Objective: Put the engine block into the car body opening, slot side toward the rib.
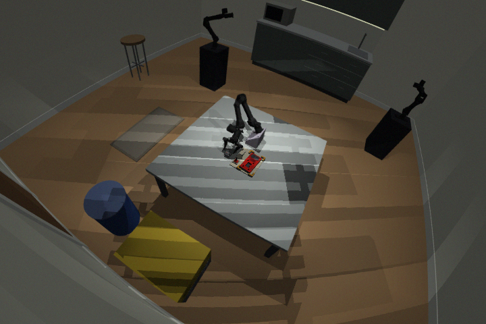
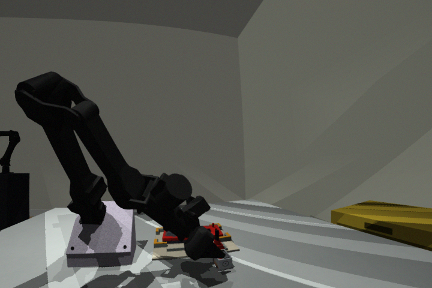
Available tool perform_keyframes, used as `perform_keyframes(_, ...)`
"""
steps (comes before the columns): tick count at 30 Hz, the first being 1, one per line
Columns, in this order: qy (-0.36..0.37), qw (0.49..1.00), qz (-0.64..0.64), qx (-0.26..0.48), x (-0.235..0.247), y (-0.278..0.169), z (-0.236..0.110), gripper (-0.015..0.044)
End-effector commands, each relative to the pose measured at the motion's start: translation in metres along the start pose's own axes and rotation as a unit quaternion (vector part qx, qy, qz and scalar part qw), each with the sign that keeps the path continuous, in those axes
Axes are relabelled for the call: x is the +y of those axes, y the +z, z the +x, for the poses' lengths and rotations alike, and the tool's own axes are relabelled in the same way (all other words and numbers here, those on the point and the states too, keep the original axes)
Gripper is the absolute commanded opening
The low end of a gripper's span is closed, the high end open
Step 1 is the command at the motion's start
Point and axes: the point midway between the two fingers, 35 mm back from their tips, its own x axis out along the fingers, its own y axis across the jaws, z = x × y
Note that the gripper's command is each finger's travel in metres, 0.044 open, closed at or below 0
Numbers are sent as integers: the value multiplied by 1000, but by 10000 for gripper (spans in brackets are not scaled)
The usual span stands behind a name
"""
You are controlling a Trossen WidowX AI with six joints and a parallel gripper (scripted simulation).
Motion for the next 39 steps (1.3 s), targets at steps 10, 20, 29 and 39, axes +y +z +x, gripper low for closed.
perform_keyframes(10,0,1000,0,0,0,0,0,440)
perform_keyframes(20,18,990,128,62,2,1,14,440)
perform_keyframes(29,33,961,254,100,12,33,24,440)
perform_keyframes(39,11,910,373,183,18,39,27,440)
